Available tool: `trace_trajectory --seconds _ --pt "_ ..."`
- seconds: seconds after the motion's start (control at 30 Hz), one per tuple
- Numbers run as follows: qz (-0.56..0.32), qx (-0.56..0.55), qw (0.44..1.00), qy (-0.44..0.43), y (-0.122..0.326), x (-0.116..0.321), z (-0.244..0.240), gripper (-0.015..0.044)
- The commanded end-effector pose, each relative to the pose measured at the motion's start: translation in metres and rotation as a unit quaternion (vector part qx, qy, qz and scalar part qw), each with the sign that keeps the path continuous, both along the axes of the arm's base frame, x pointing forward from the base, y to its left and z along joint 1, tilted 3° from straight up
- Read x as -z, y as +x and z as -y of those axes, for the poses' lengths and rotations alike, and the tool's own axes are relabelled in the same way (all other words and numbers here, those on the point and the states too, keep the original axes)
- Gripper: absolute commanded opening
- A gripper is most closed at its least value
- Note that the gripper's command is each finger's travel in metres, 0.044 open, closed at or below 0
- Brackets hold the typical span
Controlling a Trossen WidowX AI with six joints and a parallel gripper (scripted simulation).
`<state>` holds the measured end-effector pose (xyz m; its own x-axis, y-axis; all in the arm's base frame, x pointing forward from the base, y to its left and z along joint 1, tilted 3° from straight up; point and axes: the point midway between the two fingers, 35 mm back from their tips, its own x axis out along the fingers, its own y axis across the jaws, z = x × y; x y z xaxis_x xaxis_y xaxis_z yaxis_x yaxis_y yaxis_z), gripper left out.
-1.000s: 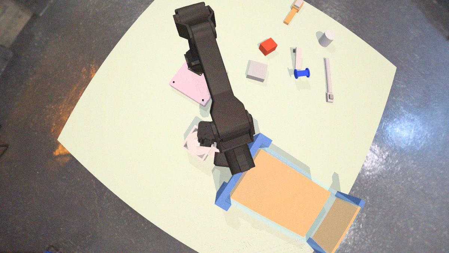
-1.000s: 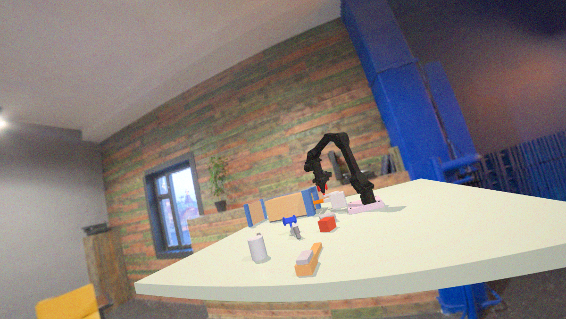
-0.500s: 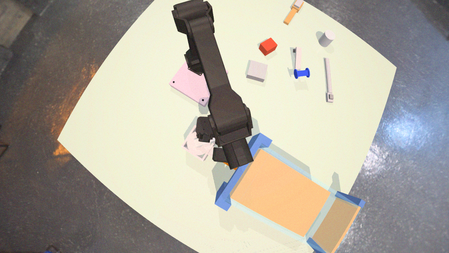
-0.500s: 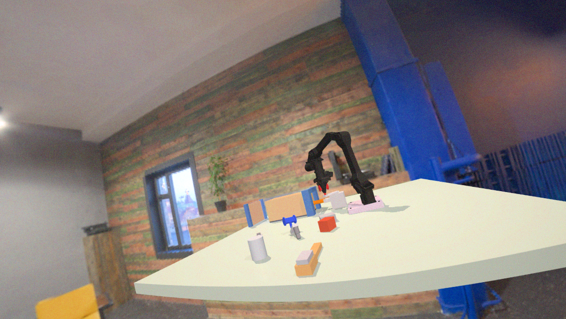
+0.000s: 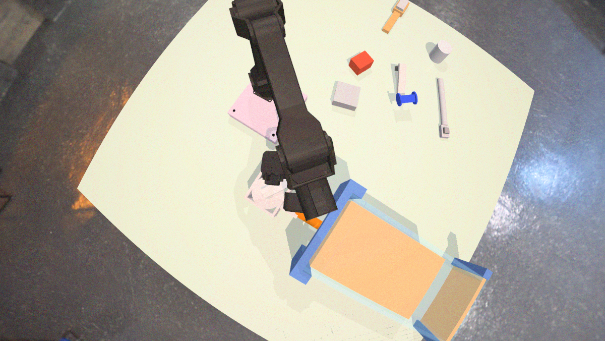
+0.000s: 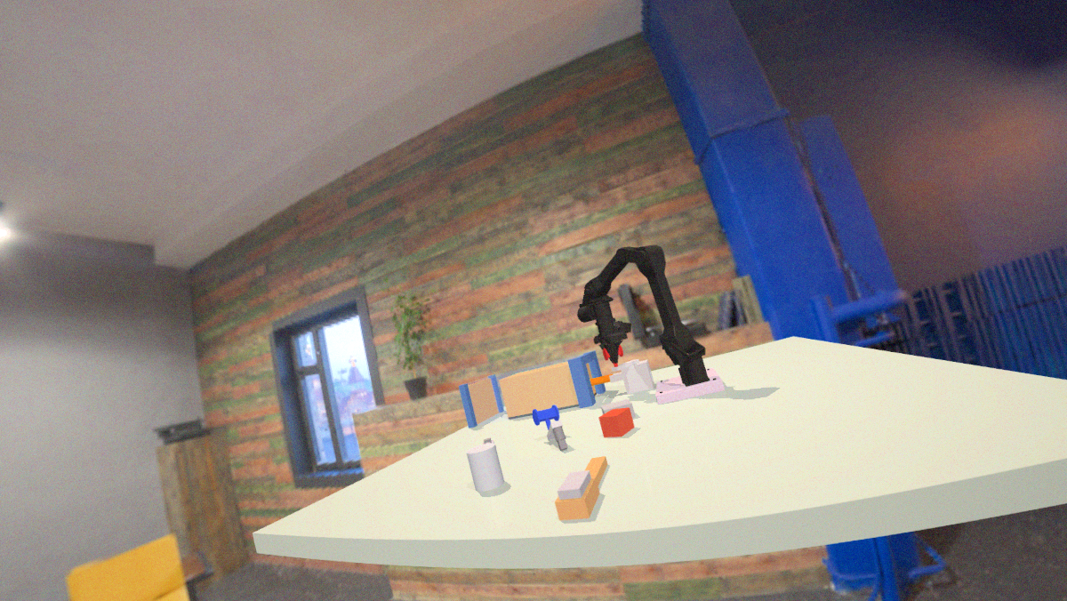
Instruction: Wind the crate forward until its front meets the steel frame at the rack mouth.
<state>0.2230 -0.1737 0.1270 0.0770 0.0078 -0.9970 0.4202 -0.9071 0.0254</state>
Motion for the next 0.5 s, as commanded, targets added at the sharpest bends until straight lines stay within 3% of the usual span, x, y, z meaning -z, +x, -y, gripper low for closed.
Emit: trace_trajectory --seconds 0.0,0.47 --pt "-0.015 0.003 1.0 0.007 -0.015 0.001 -0.006 0.0" --pt "-0.015 0.003 1.0 0.007 -0.029 0.002 -0.011 0.0"
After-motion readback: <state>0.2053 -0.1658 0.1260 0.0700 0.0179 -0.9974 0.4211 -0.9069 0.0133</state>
